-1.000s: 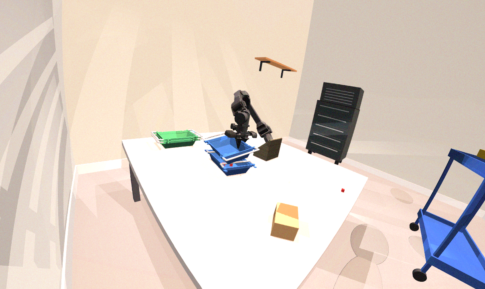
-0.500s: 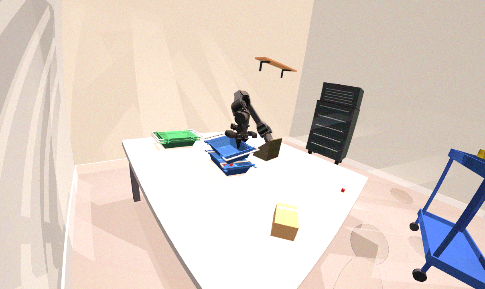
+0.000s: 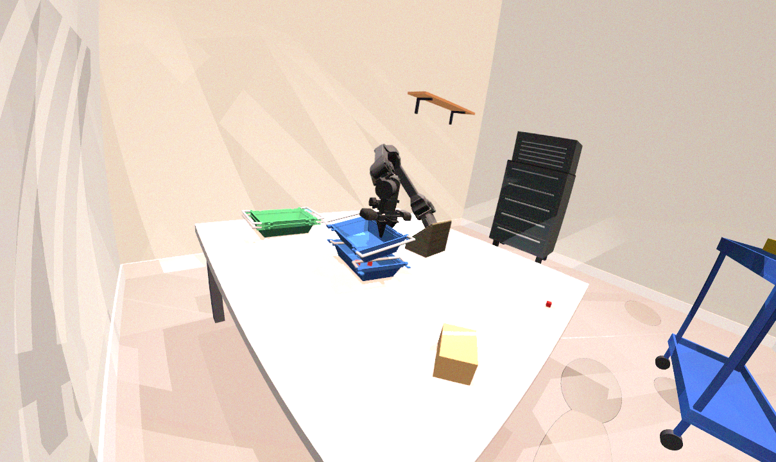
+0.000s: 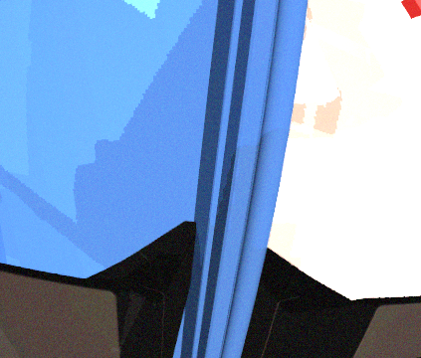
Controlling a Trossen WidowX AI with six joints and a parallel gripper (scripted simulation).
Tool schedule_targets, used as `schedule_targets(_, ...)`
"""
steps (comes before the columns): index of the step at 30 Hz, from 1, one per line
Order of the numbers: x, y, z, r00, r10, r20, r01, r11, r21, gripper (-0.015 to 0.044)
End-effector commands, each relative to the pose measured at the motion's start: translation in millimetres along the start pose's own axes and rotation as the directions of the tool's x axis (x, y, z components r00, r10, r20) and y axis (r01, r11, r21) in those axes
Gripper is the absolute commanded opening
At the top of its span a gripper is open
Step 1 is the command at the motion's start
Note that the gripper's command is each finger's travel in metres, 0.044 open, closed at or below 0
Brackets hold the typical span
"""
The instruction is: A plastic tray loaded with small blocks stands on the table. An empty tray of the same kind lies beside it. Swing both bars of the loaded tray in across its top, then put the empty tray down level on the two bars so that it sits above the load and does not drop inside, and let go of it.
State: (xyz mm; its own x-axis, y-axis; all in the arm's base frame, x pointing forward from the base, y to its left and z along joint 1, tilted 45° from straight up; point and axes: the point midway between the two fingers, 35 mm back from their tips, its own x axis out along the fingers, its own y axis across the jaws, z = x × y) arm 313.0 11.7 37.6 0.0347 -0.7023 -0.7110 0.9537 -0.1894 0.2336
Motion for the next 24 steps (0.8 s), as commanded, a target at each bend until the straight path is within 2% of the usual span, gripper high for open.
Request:
schedule_targets(1, 4.4, -5.1, 0.9, 1.0, -0.026, -0.001, 0.026, 1.0, -0.009, 0.0)
schedule_targets(24, 11.9, -8.5, 0.7, 1.0, -0.026, -0.001, 0.026, 1.0, -0.009, 0.0)
